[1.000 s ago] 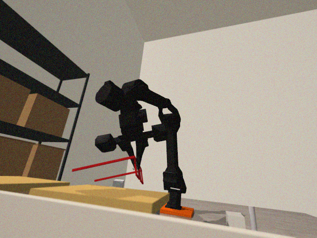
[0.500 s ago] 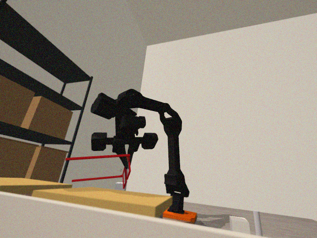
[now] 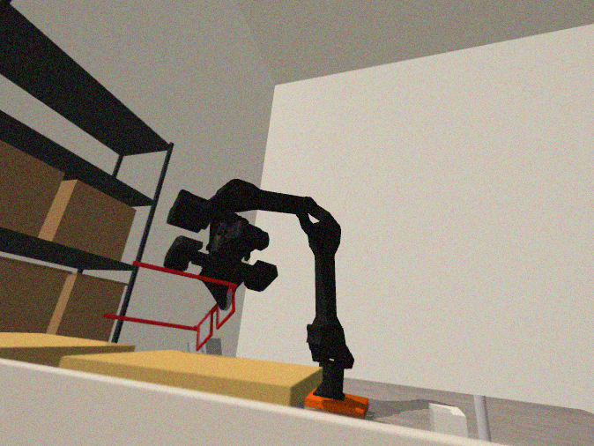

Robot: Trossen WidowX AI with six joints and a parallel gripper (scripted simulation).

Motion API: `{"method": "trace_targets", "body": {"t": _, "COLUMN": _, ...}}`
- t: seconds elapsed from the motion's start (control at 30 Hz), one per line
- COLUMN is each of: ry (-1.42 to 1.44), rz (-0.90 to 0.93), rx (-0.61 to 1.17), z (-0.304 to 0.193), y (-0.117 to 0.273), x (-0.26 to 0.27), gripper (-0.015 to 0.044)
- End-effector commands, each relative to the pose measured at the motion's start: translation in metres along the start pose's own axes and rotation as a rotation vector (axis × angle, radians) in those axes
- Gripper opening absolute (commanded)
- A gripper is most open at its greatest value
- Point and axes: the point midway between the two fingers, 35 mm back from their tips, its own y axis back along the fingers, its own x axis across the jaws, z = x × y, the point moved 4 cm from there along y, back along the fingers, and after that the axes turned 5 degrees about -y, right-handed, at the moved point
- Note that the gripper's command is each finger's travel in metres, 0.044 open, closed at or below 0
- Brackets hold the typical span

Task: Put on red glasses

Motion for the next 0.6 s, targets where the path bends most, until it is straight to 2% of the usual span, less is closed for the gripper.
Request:
{"method": "trace_targets", "body": {"t": 0.0, "ry": 0.091, "rz": -0.027, "rx": -0.018, "z": -0.010, "y": 0.008, "x": 0.003, "gripper": 0.0000}}
{"method": "trace_targets", "body": {"t": 0.57, "ry": 0.521, "rz": -0.172, "rx": -0.057, "z": -0.053, "y": 0.037, "x": 0.013, "gripper": 0.0000}}
